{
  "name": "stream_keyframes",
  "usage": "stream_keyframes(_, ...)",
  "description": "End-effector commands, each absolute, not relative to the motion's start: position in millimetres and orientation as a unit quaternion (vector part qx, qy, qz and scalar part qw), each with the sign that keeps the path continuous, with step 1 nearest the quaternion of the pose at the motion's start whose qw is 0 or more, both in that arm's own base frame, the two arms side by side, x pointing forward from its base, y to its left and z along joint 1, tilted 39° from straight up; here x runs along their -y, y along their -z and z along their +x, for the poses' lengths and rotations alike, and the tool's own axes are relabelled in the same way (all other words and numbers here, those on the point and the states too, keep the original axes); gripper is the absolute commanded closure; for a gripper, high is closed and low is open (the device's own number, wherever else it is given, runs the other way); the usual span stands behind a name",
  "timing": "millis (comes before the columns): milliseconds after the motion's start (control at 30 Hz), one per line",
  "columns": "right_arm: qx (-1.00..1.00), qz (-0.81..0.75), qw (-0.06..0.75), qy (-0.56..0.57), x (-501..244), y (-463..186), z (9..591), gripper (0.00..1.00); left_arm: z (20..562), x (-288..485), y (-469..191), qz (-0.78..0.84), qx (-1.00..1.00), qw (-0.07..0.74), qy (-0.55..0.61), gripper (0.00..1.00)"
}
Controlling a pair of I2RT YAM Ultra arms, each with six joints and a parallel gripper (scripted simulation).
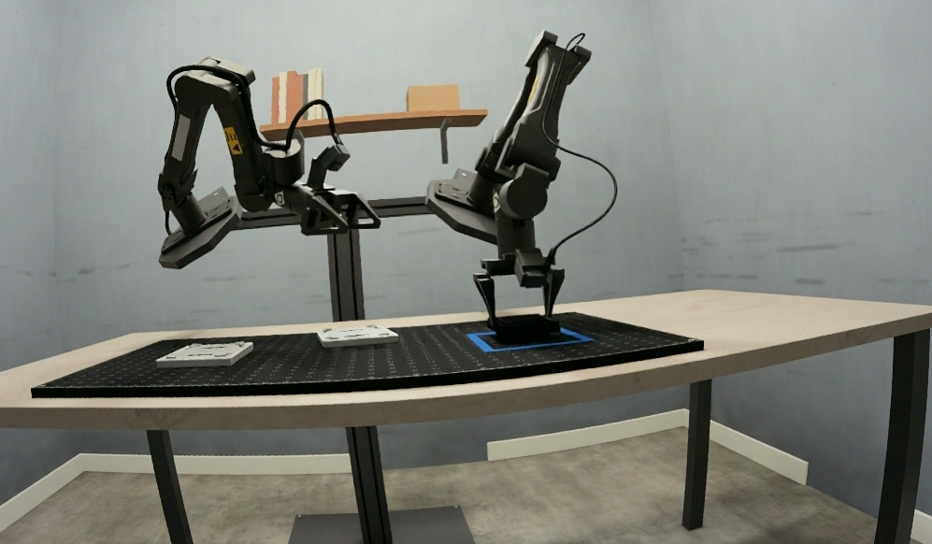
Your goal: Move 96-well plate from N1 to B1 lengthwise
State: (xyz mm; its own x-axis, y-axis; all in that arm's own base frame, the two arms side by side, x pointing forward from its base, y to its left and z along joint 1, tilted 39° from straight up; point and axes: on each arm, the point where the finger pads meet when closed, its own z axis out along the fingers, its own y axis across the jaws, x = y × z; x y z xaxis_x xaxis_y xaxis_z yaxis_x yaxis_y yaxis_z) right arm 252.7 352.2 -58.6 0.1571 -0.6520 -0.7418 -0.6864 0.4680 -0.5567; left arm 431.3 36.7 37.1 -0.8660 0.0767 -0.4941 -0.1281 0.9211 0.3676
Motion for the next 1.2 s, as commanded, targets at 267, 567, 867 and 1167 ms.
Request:
stream_keyframes(267,-0.631,-0.516,0.578,-0.038,-371,48,249,0.0,444,-34,-47,-0.013,-0.94,0.28,-0.194,0.21)
stream_keyframes(567,-0.631,-0.516,0.578,-0.038,-371,48,249,0.0,453,-37,-59,-0.012,-0.934,0.303,-0.191,0.21)
stream_keyframes(867,-0.631,-0.516,0.578,-0.038,-371,48,249,0.0,453,-37,-57,-0.013,-0.934,0.301,-0.192,0.21)
stream_keyframes(1167,-0.631,-0.516,0.578,-0.038,-371,48,249,0.0,446,-40,-52,-0.018,-0.939,0.284,-0.193,0.21)
